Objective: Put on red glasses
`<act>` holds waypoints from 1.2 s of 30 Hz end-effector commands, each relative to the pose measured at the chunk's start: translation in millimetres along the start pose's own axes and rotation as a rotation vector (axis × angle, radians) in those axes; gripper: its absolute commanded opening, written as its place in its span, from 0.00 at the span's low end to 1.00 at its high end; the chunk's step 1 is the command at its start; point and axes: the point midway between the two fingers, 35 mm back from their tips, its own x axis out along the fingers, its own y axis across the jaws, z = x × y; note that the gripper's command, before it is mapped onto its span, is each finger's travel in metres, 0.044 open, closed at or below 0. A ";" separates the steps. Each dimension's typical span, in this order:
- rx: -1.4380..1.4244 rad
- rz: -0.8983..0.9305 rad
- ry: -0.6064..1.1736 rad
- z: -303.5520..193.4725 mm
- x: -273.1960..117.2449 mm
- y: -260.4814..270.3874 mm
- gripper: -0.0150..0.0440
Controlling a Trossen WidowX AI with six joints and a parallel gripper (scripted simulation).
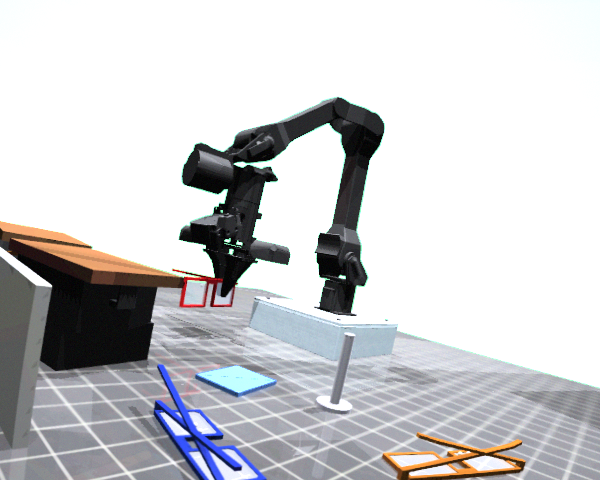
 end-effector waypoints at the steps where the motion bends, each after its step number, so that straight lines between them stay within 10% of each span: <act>1: 0.000 0.003 0.014 -3.3 6.8 1.1 0.25; 36: 0.000 0.004 0.015 -7.3 39.6 2.9 0.25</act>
